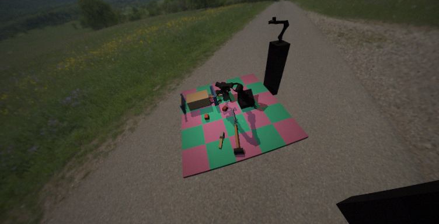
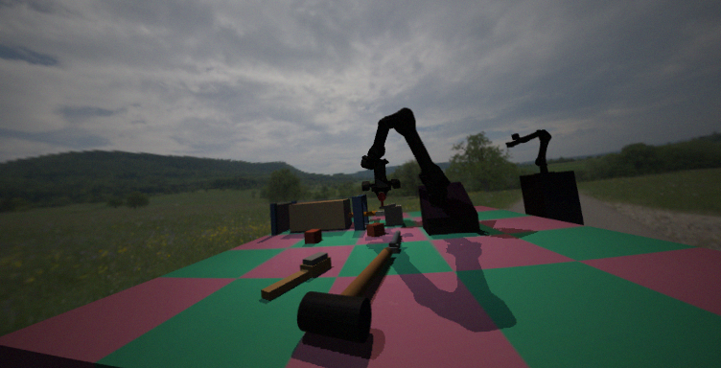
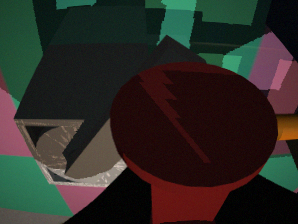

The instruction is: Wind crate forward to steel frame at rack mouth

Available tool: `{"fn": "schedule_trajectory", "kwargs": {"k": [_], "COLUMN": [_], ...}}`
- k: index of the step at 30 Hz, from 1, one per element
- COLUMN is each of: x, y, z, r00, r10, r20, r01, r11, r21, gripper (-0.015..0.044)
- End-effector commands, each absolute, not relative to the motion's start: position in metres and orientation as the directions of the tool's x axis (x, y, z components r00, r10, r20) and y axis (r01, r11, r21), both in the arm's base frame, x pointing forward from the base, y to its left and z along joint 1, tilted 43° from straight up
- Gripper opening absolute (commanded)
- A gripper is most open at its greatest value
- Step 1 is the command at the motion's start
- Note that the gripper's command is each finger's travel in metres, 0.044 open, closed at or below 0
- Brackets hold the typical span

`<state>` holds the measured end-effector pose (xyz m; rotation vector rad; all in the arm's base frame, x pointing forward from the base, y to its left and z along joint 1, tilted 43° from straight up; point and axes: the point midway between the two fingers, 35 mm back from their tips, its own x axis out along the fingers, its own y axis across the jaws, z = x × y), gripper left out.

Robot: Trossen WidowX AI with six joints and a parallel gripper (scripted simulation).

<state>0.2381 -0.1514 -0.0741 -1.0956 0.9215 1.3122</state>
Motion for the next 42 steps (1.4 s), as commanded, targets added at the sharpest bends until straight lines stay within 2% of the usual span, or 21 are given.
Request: {"fn": "schedule_trajectory", "kwargs": {"k": [1, 42], "x": [0.224, 0.178], "y": [-0.143, -0.139], "z": [-0.07, -0.068], "r00": [0.047, 0.043], "r10": [0.286, 0.286], "r20": [-0.957, -0.957], "r01": [-0.996, -0.997], "r11": [-0.056, -0.056], "r21": [-0.065, -0.062], "gripper": [0.0, 0.0]}}
